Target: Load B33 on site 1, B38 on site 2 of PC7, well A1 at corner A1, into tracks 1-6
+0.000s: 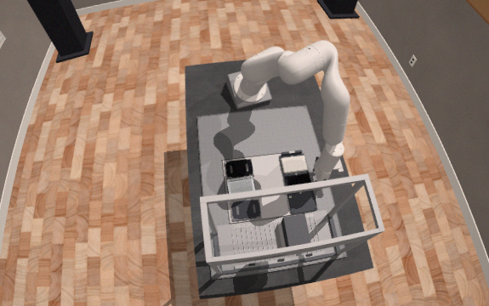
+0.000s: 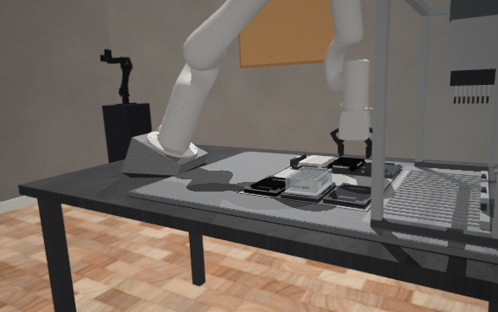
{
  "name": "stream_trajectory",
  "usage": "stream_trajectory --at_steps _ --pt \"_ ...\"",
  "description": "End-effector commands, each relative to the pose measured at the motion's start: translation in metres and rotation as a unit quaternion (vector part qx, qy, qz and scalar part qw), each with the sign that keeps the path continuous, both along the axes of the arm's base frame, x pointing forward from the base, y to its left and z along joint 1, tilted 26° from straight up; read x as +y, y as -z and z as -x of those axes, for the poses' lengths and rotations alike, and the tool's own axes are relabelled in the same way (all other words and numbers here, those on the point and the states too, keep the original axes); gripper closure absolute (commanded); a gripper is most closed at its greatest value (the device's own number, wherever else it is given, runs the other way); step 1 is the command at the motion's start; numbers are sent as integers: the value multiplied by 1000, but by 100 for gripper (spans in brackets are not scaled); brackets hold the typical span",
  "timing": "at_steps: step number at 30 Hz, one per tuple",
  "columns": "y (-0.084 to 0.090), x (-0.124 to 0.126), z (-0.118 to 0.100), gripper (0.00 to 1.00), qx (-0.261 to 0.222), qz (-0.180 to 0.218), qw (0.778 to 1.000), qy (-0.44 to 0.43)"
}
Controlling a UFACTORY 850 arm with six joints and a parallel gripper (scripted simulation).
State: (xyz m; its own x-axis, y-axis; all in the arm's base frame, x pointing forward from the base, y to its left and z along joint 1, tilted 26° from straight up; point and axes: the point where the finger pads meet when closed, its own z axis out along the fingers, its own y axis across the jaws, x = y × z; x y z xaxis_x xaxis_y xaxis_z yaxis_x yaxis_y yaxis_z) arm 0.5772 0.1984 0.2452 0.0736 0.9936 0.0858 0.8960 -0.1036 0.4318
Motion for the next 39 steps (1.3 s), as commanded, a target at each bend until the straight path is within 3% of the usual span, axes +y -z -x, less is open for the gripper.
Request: stream_trajectory --at_steps 1,39 --pt "1 0 -1 0 -1 0 1000 0" --pt "13 -1 -7 0 -1 0 1000 0"
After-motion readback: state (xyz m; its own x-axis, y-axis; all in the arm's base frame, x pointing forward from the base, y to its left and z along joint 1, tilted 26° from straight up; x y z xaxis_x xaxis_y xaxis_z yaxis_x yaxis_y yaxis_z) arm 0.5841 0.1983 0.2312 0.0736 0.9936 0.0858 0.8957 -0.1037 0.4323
